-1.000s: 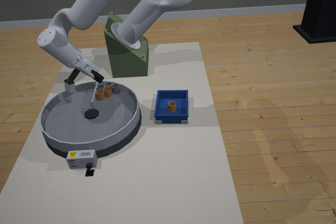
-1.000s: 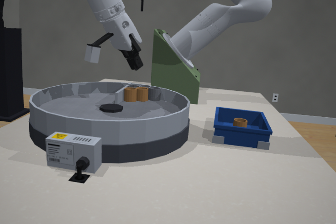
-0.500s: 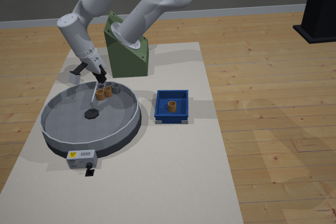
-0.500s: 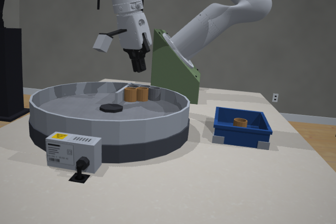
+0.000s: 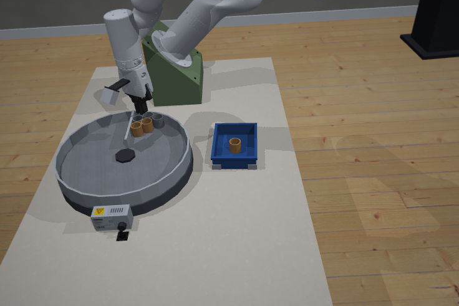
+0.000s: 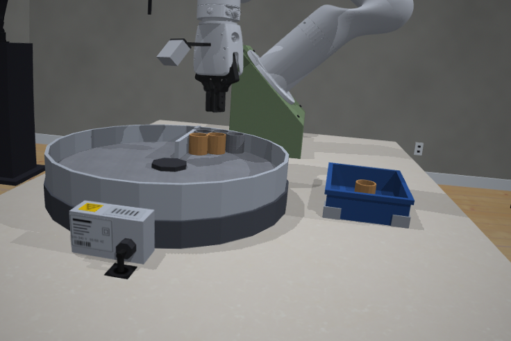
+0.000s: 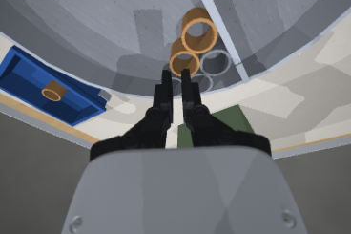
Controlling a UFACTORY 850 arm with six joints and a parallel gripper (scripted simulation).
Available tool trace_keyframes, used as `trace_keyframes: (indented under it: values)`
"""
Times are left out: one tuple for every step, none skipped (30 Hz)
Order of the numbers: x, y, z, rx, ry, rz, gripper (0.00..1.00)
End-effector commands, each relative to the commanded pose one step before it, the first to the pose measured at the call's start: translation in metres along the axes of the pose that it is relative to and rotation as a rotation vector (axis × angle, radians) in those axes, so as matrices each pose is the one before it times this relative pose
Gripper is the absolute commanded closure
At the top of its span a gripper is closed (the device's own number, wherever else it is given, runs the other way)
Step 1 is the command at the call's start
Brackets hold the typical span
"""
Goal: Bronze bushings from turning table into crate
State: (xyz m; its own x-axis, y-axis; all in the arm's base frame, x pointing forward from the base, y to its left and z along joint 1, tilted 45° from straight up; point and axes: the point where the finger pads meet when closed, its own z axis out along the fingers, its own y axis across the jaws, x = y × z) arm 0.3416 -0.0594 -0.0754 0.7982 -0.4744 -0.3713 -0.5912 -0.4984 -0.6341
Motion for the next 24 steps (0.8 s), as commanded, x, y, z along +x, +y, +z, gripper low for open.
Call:
trace_keyframes:
  values:
    - [-0.00216, -0.00364, 0.00284, 0.01772, 0.14897, -0.04616, 0.90]
    - [0.00000, 0.00000, 0.00000, 0.00000, 0.00000, 0.00000, 0.90]
    - [0.00000, 0.00000, 0.00000, 0.00000, 0.00000, 0.00000, 0.90]
    - [-0.00064, -0.00054, 0.00046, 0.00147, 0.01877, -0.00576, 0.90]
    - [-0.00062, -0.00030, 0.00032, 0.00028, 0.01877, -0.00582, 0.90]
    - [-0.00060, -0.00007, 0.00019, -0.00089, 0.01869, -0.00587, 0.90]
    - [-0.00060, 0.00016, 0.00006, -0.00202, 0.01851, -0.00593, 0.90]
    - [-0.00060, 0.00038, -0.00007, -0.00311, 0.01825, -0.00597, 0.90]
    - [-0.00081, -0.00015, 0.00024, -0.00051, 0.01807, -0.00560, 0.90]
    - [-0.00101, -0.00090, 0.00066, 0.00315, 0.01831, -0.00516, 0.90]
    - [-0.00093, -0.00077, 0.00057, 0.00251, 0.01848, -0.00529, 0.90]
    - [-0.00082, -0.00050, 0.00040, 0.00119, 0.01848, -0.00551, 0.90]
    - [-0.00073, -0.00024, 0.00023, -0.00006, 0.01837, -0.00571, 0.90]
    - [-0.00065, 0.00000, 0.00008, -0.00124, 0.01816, -0.00590, 0.90]
    - [-0.00058, 0.00022, -0.00007, -0.00233, 0.01784, -0.00607, 0.90]
    - [-0.00052, 0.00043, -0.00020, -0.00333, 0.01743, -0.00622, 0.90]
    - [-0.00007, 0.00008, -0.00004, -0.00056, 0.00250, -0.00092, 0.90]
    - [-0.00119, -0.00098, 0.00070, 0.00336, 0.01886, -0.00483, 0.90]
    - [0.00000, 0.00000, 0.00000, 0.00000, 0.00000, 0.00000, 0.90]
    - [0.00000, 0.00000, 0.00000, 0.00000, 0.00000, 0.00000, 0.90]
    - [-0.00116, -0.00096, 0.00065, 0.00326, 0.01905, -0.00488, 0.90]
    - [-0.00100, -0.00066, 0.00043, 0.00185, 0.01876, -0.00521, 0.90]
    - [-0.00087, -0.00039, 0.00023, 0.00058, 0.01834, -0.00549, 0.90]
    - [-0.00075, -0.00016, 0.00005, -0.00054, 0.01781, -0.00572, 0.90]
